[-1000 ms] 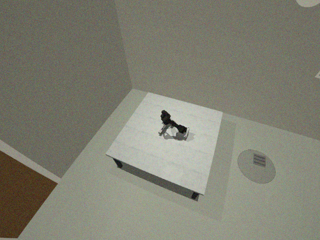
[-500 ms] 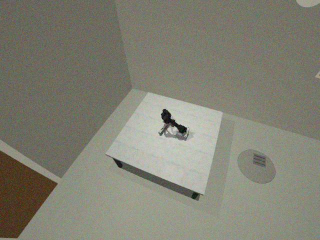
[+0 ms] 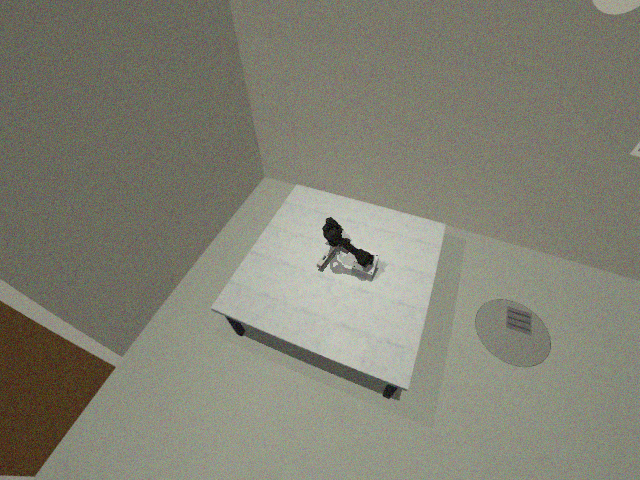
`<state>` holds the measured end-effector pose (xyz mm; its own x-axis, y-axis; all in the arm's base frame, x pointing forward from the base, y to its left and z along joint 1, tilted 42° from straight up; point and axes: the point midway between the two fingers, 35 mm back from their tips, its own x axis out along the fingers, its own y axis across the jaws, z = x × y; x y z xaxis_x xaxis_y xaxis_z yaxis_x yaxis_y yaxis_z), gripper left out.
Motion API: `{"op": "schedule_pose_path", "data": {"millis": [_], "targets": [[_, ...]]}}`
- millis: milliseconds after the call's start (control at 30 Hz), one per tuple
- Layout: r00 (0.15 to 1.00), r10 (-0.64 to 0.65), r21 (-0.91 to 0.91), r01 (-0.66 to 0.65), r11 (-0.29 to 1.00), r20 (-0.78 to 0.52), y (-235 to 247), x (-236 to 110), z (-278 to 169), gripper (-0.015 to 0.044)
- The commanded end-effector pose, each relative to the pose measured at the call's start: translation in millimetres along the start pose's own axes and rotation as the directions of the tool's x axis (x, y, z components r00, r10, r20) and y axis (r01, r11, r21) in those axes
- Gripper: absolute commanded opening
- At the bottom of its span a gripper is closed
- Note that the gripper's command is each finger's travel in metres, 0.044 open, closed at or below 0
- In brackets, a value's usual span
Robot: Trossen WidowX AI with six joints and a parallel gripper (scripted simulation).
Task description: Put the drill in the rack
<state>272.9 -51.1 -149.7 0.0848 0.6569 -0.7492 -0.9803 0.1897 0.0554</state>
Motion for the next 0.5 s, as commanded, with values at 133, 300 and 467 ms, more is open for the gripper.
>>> {"op": "schedule_pose_path", "data": {"millis": [133,300,467], "targets": [[1.0,0.0,-0.002,0.0,1.0,-0.003,-0.4,0.9,4.3,0.044],[1.0,0.0,-0.002,0.0,1.0,-0.003,-1.1,1.1,6.5,0.044],[1.0,0.0,-0.002,0.0,1.0,-0.003,-1.4,1.5,8.6,0.044]]}}
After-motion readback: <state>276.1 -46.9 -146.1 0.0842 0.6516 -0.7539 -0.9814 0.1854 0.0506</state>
